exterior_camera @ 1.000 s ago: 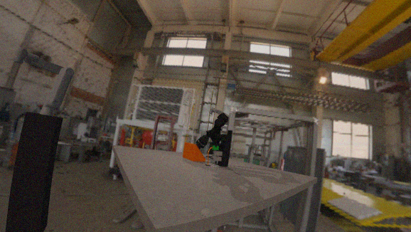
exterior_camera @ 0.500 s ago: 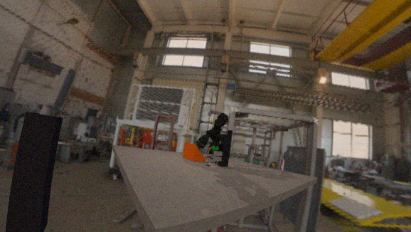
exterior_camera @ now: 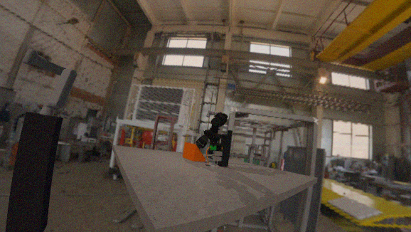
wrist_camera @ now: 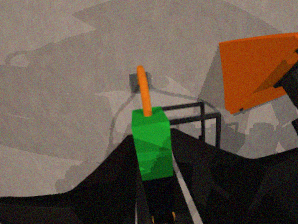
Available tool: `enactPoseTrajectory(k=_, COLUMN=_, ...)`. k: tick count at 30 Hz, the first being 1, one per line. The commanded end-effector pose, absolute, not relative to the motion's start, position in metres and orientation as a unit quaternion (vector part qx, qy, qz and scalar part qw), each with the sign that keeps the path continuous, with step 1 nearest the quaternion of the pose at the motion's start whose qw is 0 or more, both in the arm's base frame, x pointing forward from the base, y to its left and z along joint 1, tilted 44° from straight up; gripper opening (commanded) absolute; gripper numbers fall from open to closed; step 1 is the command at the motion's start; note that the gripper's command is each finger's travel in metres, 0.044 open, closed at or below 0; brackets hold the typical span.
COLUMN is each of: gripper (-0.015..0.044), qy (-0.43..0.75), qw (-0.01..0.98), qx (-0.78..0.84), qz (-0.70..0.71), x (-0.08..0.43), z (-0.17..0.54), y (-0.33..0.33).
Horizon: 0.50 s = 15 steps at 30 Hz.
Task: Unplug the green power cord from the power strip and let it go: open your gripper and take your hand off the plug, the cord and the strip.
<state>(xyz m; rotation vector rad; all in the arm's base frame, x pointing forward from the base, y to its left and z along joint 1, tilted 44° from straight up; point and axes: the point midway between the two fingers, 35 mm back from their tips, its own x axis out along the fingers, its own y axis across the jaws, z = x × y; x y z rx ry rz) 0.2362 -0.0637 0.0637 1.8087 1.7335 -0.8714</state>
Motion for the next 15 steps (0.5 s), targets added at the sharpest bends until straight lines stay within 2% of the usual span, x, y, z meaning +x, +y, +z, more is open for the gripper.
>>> enactPoseTrajectory(k=1, gripper=0.0026, qy=0.632, qw=0.248, qx=0.662, qz=-0.318, x=0.2369, z=0.0620, y=-0.0688)
enactPoseTrajectory(k=15, gripper=0.0394, qy=0.631, qw=0.247, qx=0.663, qz=-0.317, x=0.2359, z=0.0600, y=-0.0704)
